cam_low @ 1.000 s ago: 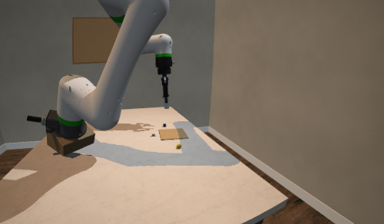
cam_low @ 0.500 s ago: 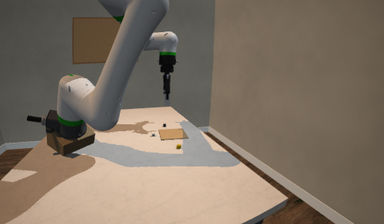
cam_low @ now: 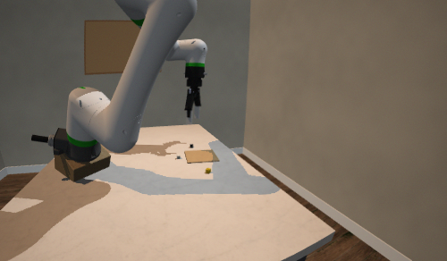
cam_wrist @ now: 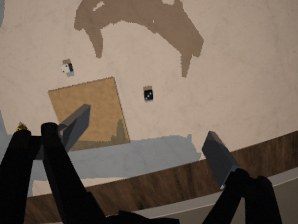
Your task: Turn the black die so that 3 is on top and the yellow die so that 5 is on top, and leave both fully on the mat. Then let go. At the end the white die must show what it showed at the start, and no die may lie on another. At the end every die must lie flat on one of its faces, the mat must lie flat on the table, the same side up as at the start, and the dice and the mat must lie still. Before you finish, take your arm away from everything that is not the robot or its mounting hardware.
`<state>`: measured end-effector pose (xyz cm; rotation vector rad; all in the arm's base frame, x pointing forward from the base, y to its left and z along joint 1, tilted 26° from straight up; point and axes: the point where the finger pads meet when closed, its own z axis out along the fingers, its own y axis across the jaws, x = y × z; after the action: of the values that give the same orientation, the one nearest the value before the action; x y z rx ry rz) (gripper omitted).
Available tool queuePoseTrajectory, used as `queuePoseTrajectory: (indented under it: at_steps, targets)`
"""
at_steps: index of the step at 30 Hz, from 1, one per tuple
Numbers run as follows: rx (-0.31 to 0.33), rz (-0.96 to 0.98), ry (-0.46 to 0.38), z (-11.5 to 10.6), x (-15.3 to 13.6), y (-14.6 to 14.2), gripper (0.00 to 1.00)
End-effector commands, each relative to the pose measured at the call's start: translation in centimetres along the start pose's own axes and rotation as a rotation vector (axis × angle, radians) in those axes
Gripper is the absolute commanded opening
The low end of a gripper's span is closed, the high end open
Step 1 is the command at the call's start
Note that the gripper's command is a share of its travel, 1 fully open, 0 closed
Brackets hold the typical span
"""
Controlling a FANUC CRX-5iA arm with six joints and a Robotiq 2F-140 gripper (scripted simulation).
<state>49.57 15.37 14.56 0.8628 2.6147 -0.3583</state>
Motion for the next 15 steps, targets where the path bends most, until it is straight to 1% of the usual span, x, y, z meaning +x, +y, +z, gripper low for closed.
queuePoseTrajectory:
  at_steps: [1, 5, 7, 10, 11, 12, 15]
  targets:
    - [-0.001, 0.174, -0.010, 0.5, 0.1, 0.0, 1.00]
    - [-0.002, 0.286, -0.010, 0.9, 0.1, -0.1, 1.00]
    - [-0.003, 0.379, -0.010, 1.2, 0.2, -0.1, 1.00]
    - [-0.003, 0.386, -0.010, 1.2, 0.2, -0.1, 1.00]
    - [-0.003, 0.486, -0.010, 1.5, 0.2, -0.1, 1.00]
    - [-0.003, 0.527, -0.010, 1.6, 0.2, -0.1, 1.00]
    - [-0.004, 0.586, -0.010, 1.8, 0.3, -0.2, 1.00]
